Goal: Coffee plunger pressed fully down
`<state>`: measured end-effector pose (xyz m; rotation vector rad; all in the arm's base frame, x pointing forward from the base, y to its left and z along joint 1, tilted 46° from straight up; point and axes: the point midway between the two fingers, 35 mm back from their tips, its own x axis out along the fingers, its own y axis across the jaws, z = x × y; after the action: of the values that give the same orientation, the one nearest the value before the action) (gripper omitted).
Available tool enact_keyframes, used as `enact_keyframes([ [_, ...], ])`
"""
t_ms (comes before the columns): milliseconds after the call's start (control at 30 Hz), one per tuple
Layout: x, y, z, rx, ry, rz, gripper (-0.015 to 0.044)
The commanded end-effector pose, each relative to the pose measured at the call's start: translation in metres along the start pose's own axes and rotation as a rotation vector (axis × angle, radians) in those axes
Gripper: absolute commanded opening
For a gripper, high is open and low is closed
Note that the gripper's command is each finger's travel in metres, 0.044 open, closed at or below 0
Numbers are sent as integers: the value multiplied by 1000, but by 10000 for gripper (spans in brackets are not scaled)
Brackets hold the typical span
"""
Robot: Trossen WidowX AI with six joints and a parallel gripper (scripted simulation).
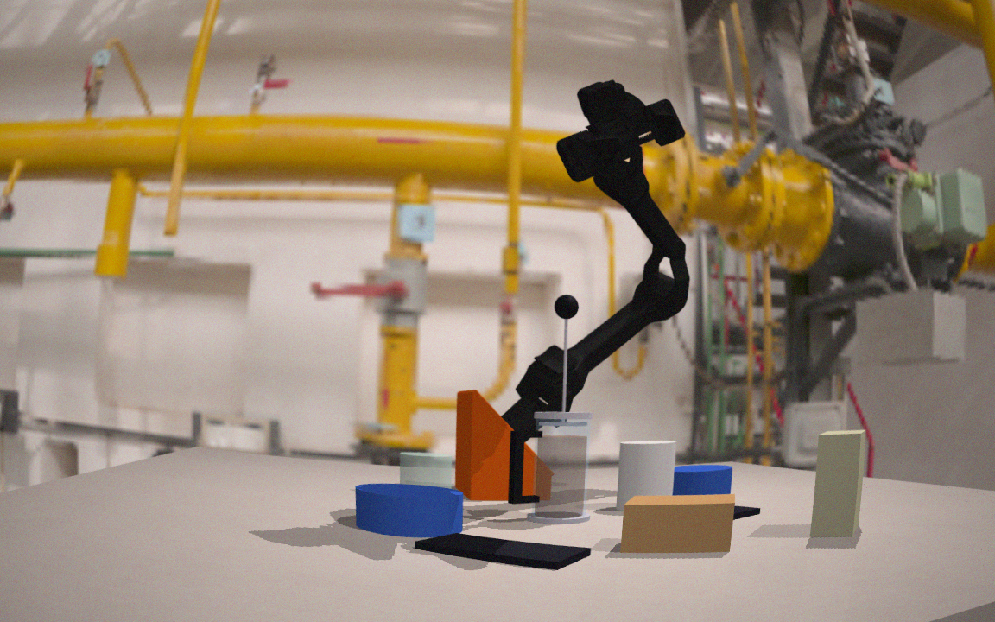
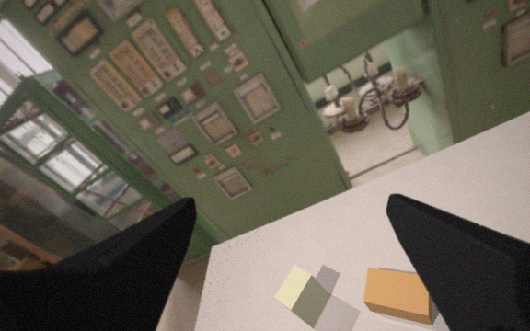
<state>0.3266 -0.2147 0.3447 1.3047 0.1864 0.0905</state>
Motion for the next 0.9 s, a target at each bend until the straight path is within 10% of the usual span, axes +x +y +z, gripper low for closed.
enact_keyframes([
  [0, -19, -72, -11, -161, 78, -143, 440],
  [867, -82, -155, -106, -512, 327, -109, 440],
])
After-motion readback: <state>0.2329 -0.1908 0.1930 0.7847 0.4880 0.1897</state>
